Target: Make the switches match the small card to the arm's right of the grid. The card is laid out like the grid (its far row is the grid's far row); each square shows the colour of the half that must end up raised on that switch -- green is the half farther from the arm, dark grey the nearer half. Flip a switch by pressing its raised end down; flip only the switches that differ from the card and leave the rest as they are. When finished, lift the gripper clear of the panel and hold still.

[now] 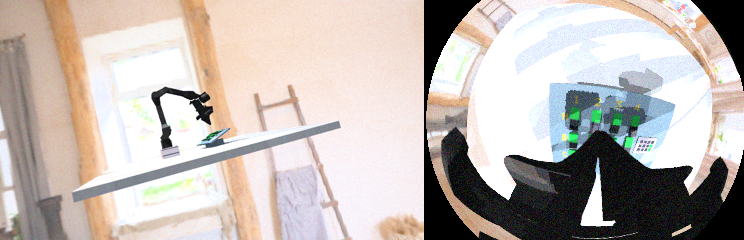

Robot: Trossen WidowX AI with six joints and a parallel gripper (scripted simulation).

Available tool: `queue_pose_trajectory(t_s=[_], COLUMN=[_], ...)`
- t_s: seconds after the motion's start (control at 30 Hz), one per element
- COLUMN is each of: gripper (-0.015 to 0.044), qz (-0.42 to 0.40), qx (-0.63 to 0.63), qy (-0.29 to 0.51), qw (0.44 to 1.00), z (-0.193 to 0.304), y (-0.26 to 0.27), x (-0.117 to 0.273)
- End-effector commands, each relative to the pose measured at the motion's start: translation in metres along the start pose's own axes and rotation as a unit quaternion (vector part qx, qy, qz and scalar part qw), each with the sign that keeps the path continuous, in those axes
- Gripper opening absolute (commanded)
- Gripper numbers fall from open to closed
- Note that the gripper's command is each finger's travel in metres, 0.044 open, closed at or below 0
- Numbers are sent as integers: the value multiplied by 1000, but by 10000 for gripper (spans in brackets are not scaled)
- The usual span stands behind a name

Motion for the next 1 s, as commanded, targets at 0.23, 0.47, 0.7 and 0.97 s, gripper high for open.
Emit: queue_pose_trajectory(t_s=[0.23, 0.47, 0.7, 0.97], gripper=[0, 0, 0, 0], qz=[-2, -2, -2, -2], qx=[2, 2, 2, 2], qy=[7, 19, 18, 18], qw=[1000, 1000, 1000, 1000], z=[3, 2, 2, 2], y=[-31, -31, -31, -31], x=[1, -32, -41, -50])
Point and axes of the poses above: the point midway between the two fingers, 35 mm back from their tips, its own x axis back along the fingers, its own y axis across the jaws, z = x × y, the point moved 3 cm from there along x, back along the fingers, and after that the axes turned 1 degree about x, right-handed, at the moved point
